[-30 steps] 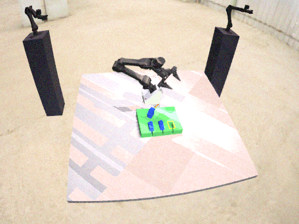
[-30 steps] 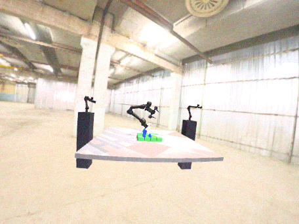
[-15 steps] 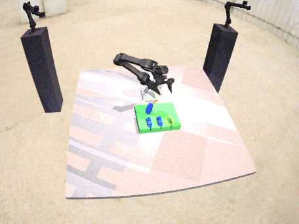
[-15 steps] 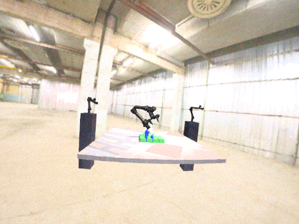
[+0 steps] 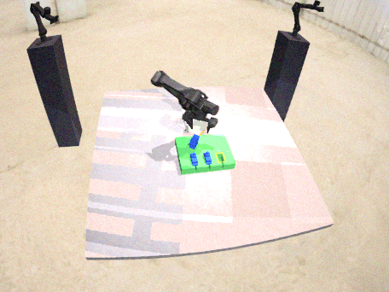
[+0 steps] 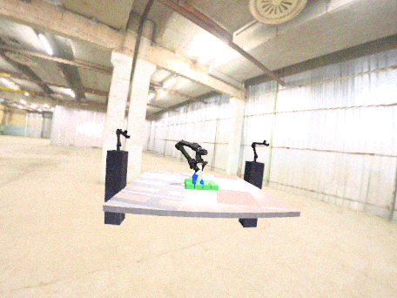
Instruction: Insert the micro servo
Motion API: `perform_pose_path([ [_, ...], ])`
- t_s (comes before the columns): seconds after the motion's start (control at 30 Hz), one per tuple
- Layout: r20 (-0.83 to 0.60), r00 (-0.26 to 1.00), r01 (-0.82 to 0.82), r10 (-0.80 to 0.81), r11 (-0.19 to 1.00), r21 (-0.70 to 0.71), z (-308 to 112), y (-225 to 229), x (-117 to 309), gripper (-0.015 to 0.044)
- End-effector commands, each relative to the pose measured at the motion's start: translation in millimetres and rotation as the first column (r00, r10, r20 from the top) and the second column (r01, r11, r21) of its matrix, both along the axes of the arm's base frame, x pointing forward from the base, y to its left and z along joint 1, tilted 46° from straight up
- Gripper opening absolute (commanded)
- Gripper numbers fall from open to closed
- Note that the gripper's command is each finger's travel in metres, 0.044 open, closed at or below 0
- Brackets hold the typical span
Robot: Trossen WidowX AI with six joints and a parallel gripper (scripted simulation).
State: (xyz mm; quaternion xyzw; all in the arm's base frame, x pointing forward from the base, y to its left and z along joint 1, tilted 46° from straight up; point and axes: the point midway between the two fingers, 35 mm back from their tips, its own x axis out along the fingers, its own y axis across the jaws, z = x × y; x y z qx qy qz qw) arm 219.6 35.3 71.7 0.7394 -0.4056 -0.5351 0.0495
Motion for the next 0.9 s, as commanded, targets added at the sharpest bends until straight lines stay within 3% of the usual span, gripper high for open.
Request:
perform_pose_path([
  [0.0,-0.041,0.998,0.040,-0.043,0.997,-0.070,5,-16,-1,0.0440],
  [0.87,-0.043,0.998,0.042,-0.045,0.996,-0.074,-25,-48,-1,0.0440],
])
